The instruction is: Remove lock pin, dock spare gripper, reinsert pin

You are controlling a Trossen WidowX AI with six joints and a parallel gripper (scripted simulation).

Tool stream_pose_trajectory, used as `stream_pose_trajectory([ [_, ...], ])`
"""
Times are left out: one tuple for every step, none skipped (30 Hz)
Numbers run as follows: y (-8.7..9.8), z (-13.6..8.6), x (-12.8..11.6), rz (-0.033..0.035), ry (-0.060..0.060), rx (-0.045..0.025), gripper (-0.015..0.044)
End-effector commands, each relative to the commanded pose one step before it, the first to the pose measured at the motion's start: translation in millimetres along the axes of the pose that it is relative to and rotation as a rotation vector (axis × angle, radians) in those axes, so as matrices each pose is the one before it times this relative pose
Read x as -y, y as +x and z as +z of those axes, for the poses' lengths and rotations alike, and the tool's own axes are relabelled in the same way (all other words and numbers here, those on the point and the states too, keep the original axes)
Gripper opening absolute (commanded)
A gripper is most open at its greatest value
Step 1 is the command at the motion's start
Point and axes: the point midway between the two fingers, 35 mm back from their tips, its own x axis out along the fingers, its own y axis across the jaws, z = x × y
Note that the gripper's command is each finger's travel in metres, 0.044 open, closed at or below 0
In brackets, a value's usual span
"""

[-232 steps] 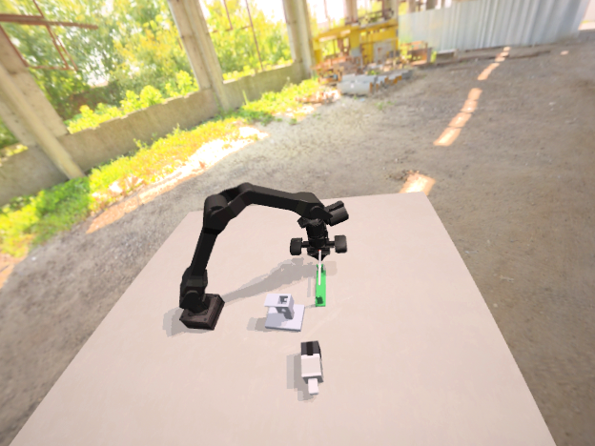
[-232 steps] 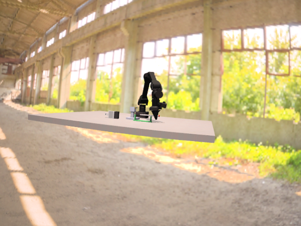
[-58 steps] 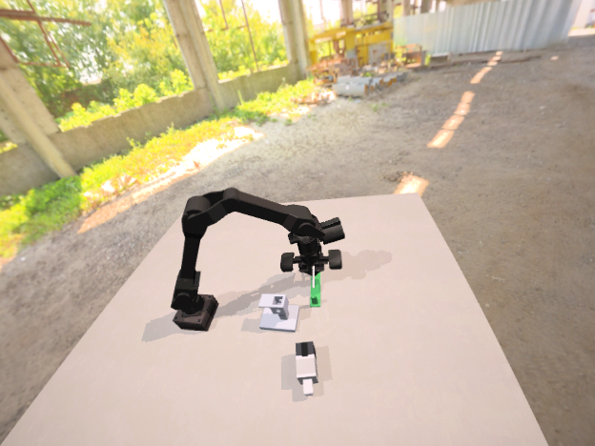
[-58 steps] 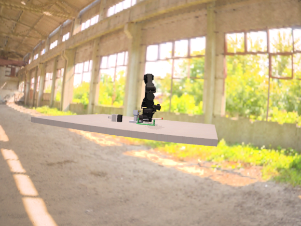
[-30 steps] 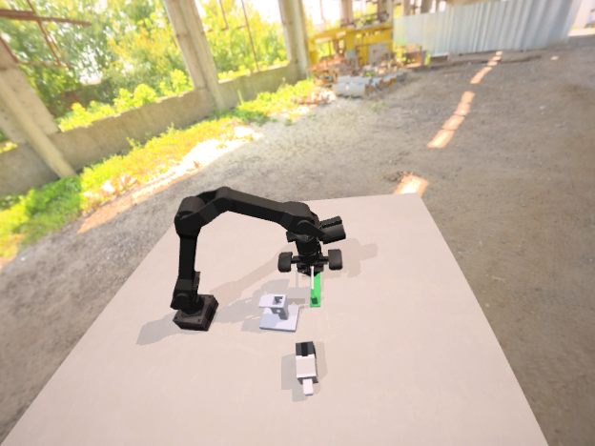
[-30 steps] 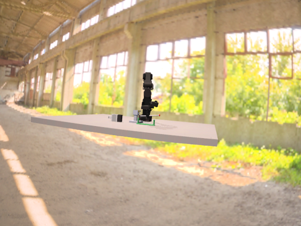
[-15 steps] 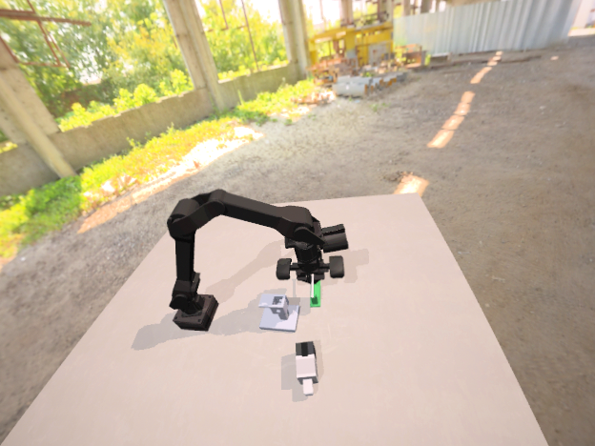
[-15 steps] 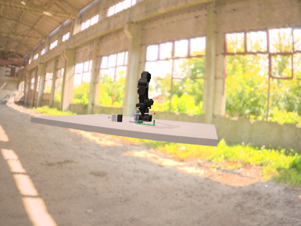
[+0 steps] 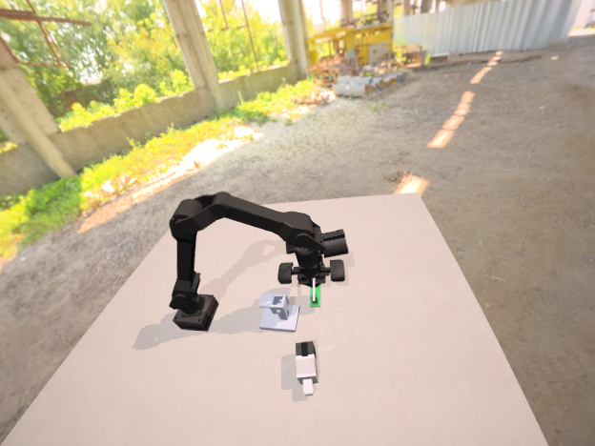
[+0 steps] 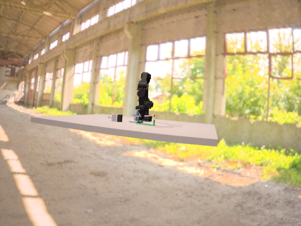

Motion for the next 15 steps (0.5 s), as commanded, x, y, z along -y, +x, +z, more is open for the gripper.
stream_pose_trajectory([
  [8.37,-1.34,-2.23,0.00268,-0.0017,-0.00042,0.0],
  [1.49,-0.18,0.0,-0.00106,0.0,0.00015,0.0],
  [1.5,-0.18,-0.01,-0.00107,0.0,0.00015,0.0],
  [1.47,-0.18,-0.02,-0.00117,0.0,0.00017,0.0],
  [1.48,-0.18,-0.03,-0.00118,0.0,0.00017,0.0],
  [1.47,-0.18,-0.02,-0.0012,0.0,0.00017,0.0],
  [1.47,-0.18,-0.03,-0.0012,0.0,0.00017,0.0],
  [1.42,-0.18,-0.08,0.00013,-0.0001,-0.00002,0.0],
  [1.29,-0.16,-0.08,0.00012,-0.0001,-0.00001,0.0],
  [0.94,-0.12,-0.06,0.00009,-0.0001,-0.00001,0.0],
  [0.57,-0.07,-0.04,0.00005,0.0,-0.00001,0.0],
  [0.5,-0.06,-0.02,-0.00042,-0.0002,0.00008,0.0],
  [0.94,-0.11,-0.04,-0.00078,-0.0004,0.00014,0.0],
  [0.71,-0.08,-0.03,-0.00059,-0.0003,0.00011,0.0],
  [0.24,-0.03,-0.01,-0.0002,-0.0001,0.00004,0.0],
])
